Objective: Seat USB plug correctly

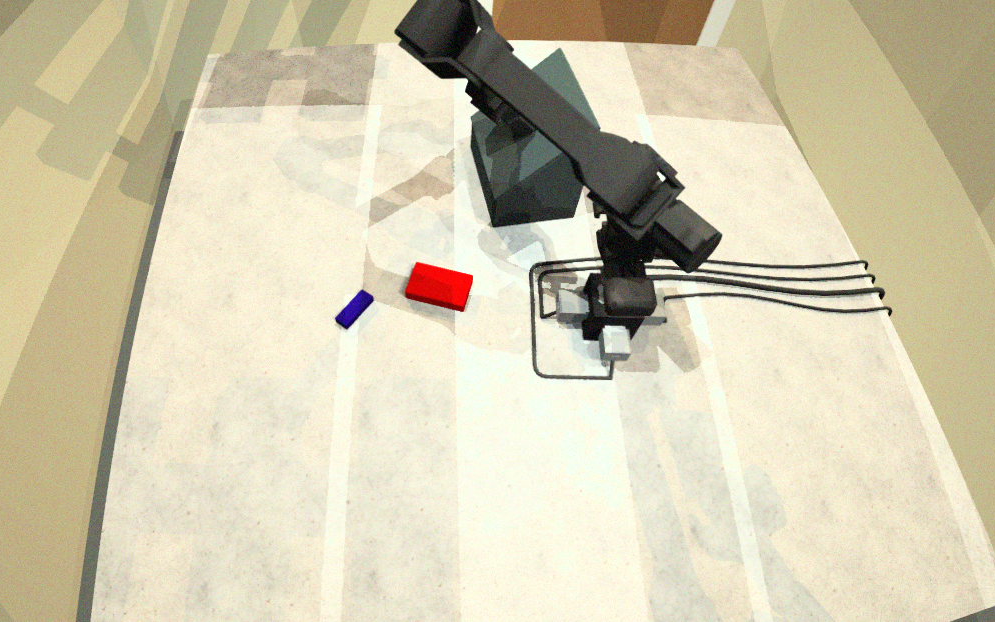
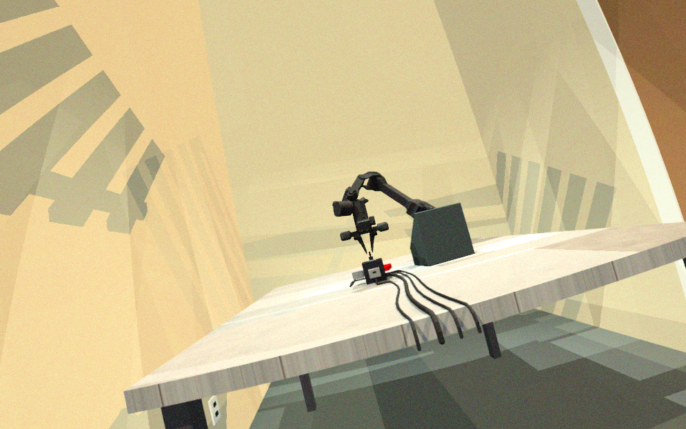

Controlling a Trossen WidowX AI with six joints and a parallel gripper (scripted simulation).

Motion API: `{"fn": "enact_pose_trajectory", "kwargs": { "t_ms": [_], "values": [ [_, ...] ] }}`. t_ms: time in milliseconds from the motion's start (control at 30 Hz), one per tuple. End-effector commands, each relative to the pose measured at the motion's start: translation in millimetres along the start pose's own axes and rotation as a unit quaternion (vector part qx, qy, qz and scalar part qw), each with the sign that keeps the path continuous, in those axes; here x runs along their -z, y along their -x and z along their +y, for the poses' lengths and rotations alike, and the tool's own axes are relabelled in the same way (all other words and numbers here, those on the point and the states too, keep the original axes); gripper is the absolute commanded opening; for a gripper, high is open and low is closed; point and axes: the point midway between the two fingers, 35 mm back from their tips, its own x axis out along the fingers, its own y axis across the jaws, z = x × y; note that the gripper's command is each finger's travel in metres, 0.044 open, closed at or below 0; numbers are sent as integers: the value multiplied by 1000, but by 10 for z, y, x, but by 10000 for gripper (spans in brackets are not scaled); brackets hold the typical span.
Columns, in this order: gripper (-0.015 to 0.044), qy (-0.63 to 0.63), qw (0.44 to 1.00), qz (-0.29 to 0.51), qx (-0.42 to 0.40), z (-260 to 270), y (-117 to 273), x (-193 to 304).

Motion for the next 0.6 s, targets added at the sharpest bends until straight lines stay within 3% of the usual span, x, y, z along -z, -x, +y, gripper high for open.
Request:
{"fn": "enact_pose_trajectory", "kwargs": {
  "t_ms": [0,567],
  "values": [
    [95,0,1000,0,0,1,0,0],
    [95,0,1000,0,0,0,110,-12]
  ]
}}
